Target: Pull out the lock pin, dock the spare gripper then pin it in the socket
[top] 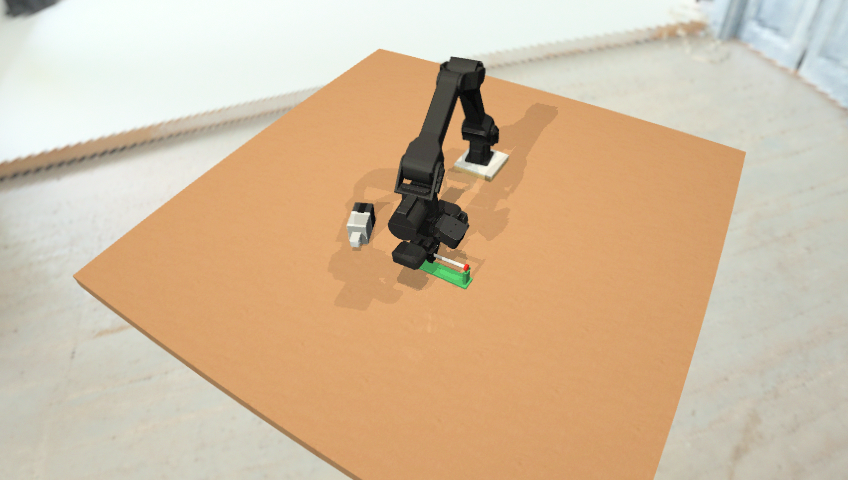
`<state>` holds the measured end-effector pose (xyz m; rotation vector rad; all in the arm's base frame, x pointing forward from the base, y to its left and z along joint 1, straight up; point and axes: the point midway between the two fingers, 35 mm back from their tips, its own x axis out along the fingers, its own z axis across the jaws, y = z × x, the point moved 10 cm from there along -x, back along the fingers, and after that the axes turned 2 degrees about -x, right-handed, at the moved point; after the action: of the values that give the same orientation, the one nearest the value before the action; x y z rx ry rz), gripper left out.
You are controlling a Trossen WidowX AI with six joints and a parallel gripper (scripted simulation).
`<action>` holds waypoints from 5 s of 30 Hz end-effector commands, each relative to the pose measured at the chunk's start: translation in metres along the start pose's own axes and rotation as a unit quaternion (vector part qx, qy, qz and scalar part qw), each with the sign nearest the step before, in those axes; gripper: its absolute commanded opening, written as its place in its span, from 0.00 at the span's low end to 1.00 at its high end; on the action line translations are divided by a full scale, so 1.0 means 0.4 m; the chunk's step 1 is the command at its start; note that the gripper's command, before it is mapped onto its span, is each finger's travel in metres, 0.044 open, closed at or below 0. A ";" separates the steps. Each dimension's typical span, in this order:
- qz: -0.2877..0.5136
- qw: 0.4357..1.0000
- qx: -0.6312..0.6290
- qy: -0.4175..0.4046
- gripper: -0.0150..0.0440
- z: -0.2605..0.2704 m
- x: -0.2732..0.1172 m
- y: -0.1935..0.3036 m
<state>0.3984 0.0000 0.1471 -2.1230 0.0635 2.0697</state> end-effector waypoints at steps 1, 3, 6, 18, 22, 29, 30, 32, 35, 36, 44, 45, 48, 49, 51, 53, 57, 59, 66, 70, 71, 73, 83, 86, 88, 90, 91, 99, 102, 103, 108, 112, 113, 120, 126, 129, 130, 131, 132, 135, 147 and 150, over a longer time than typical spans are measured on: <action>0.000 1.000 -0.001 -0.002 0.25 -0.001 0.013 0.001; 0.000 1.000 -0.001 -0.002 0.25 -0.001 0.013 0.001; 0.000 1.000 -0.001 -0.002 0.25 -0.001 0.013 0.001; 0.000 1.000 -0.001 -0.002 0.25 -0.001 0.013 0.001; 0.000 1.000 -0.001 -0.002 0.25 -0.001 0.013 0.001; 0.000 1.000 -0.001 -0.002 0.25 -0.001 0.013 0.001; 0.000 1.000 -0.001 -0.002 0.25 -0.001 0.013 0.001; 0.000 1.000 -0.001 -0.002 0.25 -0.001 0.013 0.001; 0.000 1.000 -0.001 -0.002 0.25 -0.001 0.013 0.001; 0.000 1.000 -0.001 -0.002 0.25 -0.001 0.013 0.001; 0.000 1.000 -0.001 -0.002 0.25 -0.001 0.013 0.001; 0.000 1.000 -0.001 -0.002 0.25 -0.001 0.013 0.001; 0.000 1.000 -0.001 -0.002 0.25 -0.001 0.013 0.001; 0.000 1.000 -0.001 -0.002 0.25 -0.001 0.013 0.001; 0.000 1.000 -0.001 -0.002 0.25 -0.001 0.013 0.001; 0.000 1.000 -0.001 -0.002 0.25 -0.001 0.013 0.001; 0.000 1.000 0.000 0.000 0.25 -0.001 0.005 0.000; 0.000 1.000 0.000 0.000 0.25 -0.001 0.005 0.000; 0.000 1.000 0.000 0.000 0.43 -0.001 0.005 0.000; 0.000 1.000 0.000 0.000 0.61 -0.001 0.005 0.000; 0.000 1.000 0.000 0.000 0.65 -0.001 0.005 0.000; 0.000 1.000 0.000 0.000 0.74 -0.001 0.005 0.000; 0.001 1.000 0.000 -0.005 1.00 0.001 -0.056 -0.005; 0.001 1.000 0.000 -0.005 1.00 0.001 -0.076 -0.007; 0.001 1.000 0.000 -0.005 1.00 0.001 -0.090 -0.008; 0.001 1.000 0.000 -0.005 1.00 0.002 -0.103 -0.009; 0.001 1.000 0.000 -0.005 1.00 0.002 -0.109 -0.010; 0.001 1.000 0.000 -0.006 1.00 0.002 -0.162 -0.015; 0.001 1.000 0.001 -0.006 1.00 0.002 -0.183 -0.017; 0.001 1.000 0.001 -0.006 1.00 0.002 -0.189 -0.017; 0.001 1.000 0.001 -0.006 1.00 0.002 -0.224 -0.020; 0.001 1.000 0.001 -0.005 1.00 0.002 -0.219 -0.020; 0.001 1.000 0.001 -0.005 1.00 0.002 -0.226 -0.021; -0.001 1.000 0.001 0.006 1.00 0.007 -0.316 -0.028; -0.003 1.000 0.009 0.013 1.00 0.011 -0.345 -0.027; -0.023 0.989 0.144 0.026 1.00 0.009 -0.342 0.013; -0.033 0.979 0.201 0.030 1.00 0.010 -0.341 0.030; -0.042 0.965 0.257 0.034 1.00 0.010 -0.340 0.046; -0.053 0.948 0.312 0.037 1.00 0.011 -0.339 0.063; -0.084 0.878 0.469 0.041 1.00 0.017 -0.335 0.113; -0.210 0.390 0.896 -0.017 1.00 0.076 -0.316 0.303; -0.227 0.291 0.929 -0.037 1.00 0.092 -0.312 0.333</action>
<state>0.3666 -0.0922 0.2689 -0.9918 0.9404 0.9436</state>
